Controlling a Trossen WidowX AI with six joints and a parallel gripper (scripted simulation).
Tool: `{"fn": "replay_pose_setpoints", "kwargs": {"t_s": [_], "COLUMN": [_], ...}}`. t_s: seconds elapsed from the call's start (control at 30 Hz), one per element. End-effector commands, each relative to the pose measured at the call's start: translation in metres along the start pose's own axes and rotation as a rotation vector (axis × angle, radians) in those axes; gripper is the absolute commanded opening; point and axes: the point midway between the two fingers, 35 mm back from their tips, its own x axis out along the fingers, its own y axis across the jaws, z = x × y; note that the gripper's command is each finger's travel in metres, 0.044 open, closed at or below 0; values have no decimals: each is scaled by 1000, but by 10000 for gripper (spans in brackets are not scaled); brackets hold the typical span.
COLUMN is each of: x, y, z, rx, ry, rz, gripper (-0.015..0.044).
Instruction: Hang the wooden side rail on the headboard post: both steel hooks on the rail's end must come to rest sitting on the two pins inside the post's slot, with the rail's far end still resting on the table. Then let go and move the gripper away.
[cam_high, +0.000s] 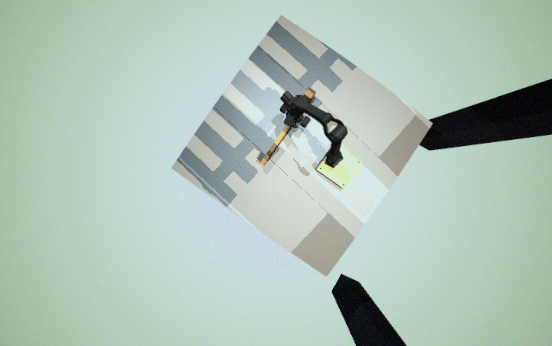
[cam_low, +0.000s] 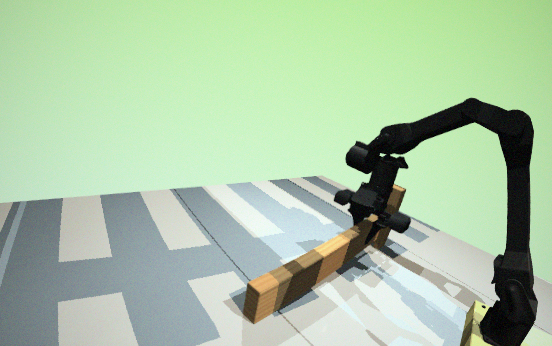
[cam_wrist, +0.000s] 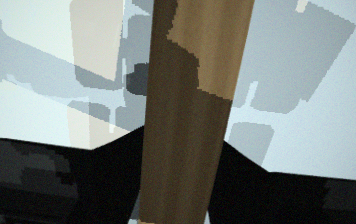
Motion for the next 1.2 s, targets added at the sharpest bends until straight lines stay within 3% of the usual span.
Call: {"fn": "replay_pose_setpoints", "kwargs": {"t_s": [0.0,1.17], "x": [-3,-1], "y": [-2,-1], "z": [-1,-5], "rx": [-4,-4], "ry": [2,3], "rz": [-6,-6], "gripper": [0,0]}}
